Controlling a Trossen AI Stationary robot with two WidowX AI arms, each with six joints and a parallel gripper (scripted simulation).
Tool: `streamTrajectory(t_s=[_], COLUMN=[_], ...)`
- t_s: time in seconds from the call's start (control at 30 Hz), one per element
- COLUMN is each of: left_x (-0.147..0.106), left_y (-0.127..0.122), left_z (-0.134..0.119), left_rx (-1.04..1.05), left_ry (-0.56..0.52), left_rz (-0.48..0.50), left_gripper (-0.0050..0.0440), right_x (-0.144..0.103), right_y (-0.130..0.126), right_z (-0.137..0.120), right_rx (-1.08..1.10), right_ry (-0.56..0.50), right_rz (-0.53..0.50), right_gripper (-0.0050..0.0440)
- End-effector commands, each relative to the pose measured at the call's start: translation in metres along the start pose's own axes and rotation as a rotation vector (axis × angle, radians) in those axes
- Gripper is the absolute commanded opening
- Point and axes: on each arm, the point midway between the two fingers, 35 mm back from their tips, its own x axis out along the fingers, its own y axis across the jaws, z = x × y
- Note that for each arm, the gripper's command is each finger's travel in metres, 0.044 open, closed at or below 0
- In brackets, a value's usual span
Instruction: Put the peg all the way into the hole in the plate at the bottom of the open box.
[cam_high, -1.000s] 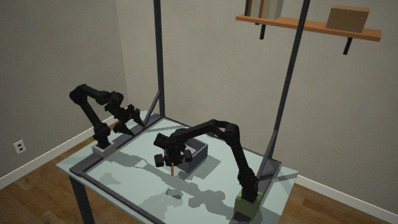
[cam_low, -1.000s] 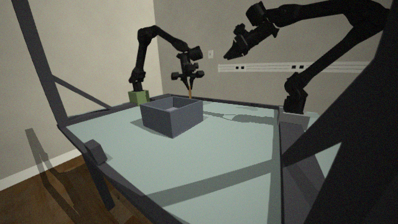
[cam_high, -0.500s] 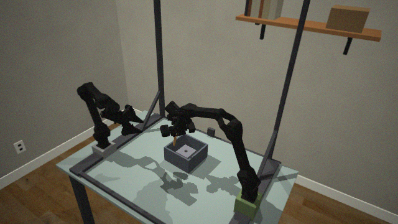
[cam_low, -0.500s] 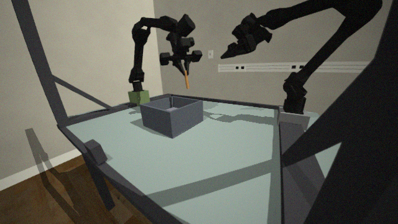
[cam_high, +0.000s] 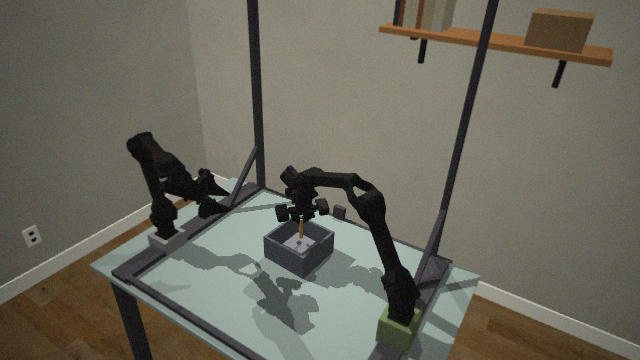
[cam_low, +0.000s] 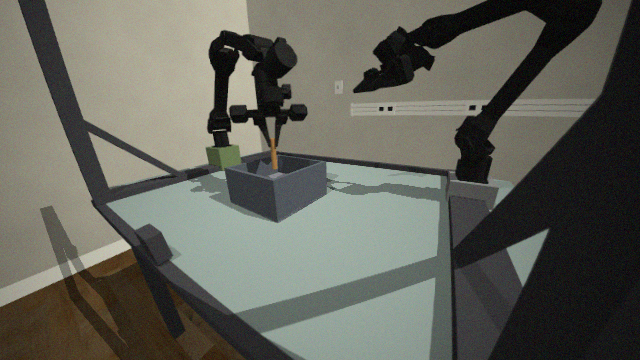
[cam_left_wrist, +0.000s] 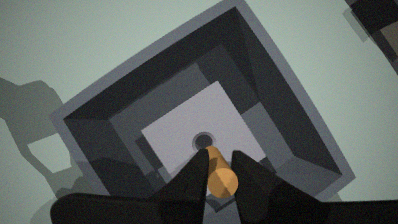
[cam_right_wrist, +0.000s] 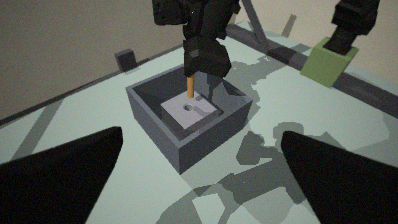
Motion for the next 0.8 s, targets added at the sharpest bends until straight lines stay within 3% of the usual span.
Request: streamTrajectory(t_s=[0.0,0.33,0.77], left_x=[-0.009,0.009,-0.001], left_y=[0.006,0.005,0.006], left_z=[0.009,0.001,0.007], left_rx=[-0.002,-0.004,0.0], left_ry=[-0.039,-0.028,-0.053], left_rz=[0.019,0.014,0.026], left_gripper=[0.0028,0.0028,0.0028], right_x=[-0.003,-0.002,-0.002], right_y=[-0.001,0.0,0.0], right_z=[0.006,0.005,0.005], right_rx=[-0.02,-0.016,-0.016], right_ry=[-0.012,-0.009,-0.009], right_rz=[-0.004,-0.005,-0.005], right_gripper=[0.044,0.044,0.044])
